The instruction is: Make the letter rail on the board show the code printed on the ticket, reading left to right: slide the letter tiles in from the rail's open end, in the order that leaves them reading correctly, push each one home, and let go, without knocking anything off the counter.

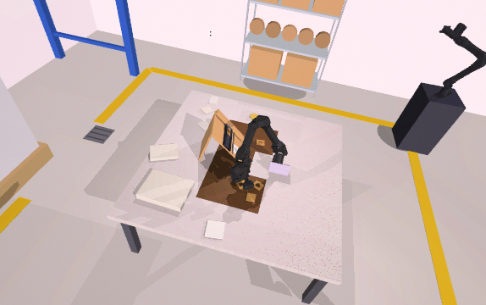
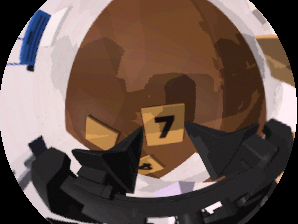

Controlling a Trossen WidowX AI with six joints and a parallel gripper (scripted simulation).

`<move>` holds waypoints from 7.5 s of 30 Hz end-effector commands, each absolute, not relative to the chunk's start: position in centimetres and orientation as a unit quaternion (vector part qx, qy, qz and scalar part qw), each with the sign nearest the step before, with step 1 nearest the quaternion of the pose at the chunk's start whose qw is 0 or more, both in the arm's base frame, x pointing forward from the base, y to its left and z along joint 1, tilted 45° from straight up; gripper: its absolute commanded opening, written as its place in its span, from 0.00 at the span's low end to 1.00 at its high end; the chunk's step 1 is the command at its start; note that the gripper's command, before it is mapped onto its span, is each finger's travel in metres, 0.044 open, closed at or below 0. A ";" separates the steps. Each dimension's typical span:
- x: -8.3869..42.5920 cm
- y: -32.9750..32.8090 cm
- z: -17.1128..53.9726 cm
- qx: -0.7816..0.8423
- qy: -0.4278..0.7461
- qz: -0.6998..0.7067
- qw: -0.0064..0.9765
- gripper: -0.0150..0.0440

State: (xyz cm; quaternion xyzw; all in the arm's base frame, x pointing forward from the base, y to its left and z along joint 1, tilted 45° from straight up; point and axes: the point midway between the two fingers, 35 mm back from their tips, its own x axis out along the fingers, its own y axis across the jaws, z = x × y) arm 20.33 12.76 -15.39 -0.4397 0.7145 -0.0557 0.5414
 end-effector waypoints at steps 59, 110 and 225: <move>20.4 14.6 -12.8 -0.442 0.714 -0.054 0.541 0.25; 30.8 20.2 -1.2 -0.368 0.367 -0.074 0.851 0.25; 31.6 16.0 2.7 -0.370 0.367 -0.075 0.850 0.25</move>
